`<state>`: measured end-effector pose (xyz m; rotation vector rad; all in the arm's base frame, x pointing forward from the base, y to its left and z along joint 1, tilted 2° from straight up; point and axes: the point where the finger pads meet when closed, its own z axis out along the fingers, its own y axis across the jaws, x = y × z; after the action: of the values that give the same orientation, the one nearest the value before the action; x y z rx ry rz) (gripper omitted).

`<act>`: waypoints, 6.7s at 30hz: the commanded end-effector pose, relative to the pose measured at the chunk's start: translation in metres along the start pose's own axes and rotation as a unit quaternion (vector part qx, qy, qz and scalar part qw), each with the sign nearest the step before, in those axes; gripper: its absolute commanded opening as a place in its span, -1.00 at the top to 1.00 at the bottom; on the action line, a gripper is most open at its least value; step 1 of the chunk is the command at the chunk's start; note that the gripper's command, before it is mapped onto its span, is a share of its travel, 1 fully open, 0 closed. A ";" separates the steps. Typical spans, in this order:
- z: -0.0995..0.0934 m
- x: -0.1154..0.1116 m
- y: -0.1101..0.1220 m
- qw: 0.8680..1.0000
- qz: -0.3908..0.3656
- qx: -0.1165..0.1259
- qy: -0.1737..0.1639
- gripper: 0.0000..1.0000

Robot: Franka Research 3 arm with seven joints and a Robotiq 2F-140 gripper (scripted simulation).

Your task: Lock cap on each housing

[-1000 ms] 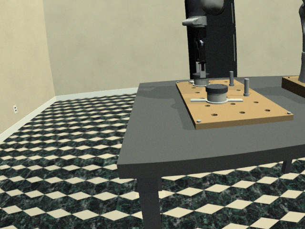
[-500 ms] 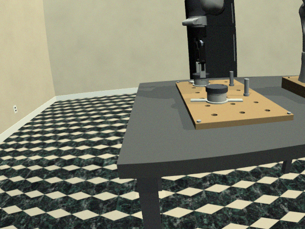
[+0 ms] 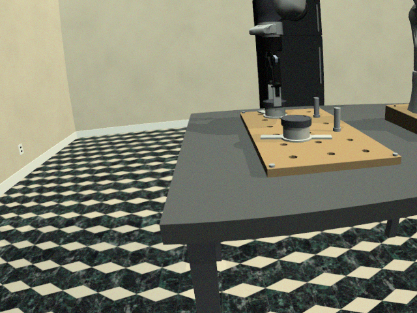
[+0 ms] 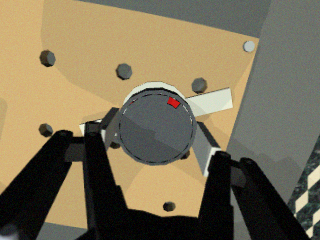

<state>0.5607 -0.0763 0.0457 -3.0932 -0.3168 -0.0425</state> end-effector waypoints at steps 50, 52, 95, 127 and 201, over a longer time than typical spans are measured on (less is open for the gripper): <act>0.002 0.000 -0.001 0.951 -0.310 0.001 0.000 0.80; 0.002 0.001 -0.001 0.951 -0.310 0.001 0.000 0.80; 0.002 0.013 -0.002 0.951 -0.310 0.001 0.000 0.80; 0.002 0.013 -0.024 0.951 -0.310 0.001 0.000 0.80; 0.001 0.014 -0.131 0.951 -0.310 0.001 0.000 0.80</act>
<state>0.5503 0.0492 0.0500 -2.8426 -1.2902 -0.0579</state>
